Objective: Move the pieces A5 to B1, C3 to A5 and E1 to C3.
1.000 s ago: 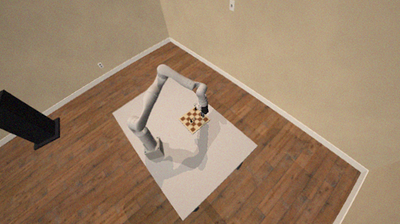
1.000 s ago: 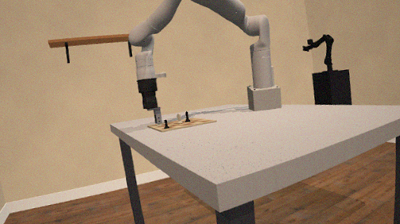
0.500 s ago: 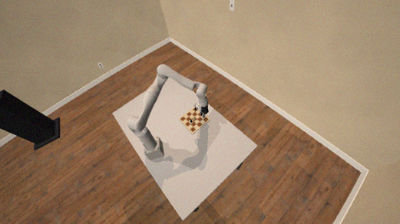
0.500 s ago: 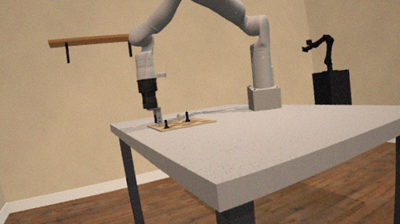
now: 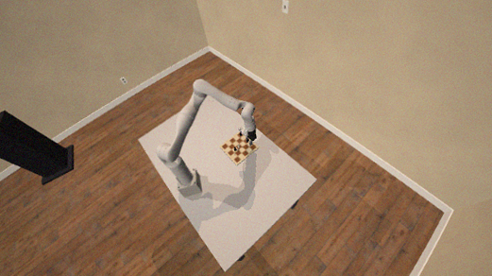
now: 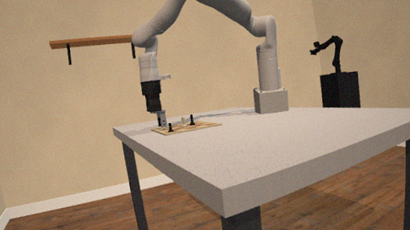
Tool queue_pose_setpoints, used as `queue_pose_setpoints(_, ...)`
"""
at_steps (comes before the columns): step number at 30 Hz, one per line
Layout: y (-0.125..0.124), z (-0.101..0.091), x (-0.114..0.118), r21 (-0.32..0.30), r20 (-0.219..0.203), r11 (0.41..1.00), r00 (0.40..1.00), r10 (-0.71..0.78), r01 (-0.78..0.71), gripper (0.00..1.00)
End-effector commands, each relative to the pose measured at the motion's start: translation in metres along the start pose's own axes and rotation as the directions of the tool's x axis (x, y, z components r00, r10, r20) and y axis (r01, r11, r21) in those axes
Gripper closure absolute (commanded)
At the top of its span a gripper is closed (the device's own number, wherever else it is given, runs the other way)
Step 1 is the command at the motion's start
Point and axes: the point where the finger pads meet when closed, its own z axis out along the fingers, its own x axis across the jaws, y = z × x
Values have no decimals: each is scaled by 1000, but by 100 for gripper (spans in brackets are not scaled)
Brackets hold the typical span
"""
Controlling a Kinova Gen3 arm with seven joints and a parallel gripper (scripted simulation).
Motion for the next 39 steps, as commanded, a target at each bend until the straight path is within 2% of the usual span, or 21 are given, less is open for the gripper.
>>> queue_pose_setpoints(1,1,-2,0,-3,0,1000,1000,0,0,27)
queue_pose_setpoints(7,1,-15,0,-3,0,1000,1000,0,0,27)
queue_pose_setpoints(17,1,-67,0,-3,0,1000,1000,0,0,27)
queue_pose_setpoints(19,1,-67,0,-3,0,1000,1000,0,0,27)
queue_pose_setpoints(25,1,-87,0,-3,0,1000,1000,0,0,27)
queue_pose_setpoints(30,1,-90,0,-3,0,1000,1000,0,0,27)
queue_pose_setpoints(31,1,-90,0,-3,0,1000,1000,0,0,0)
queue_pose_setpoints(39,1,-90,0,-3,0,1000,1000,0,0,0)
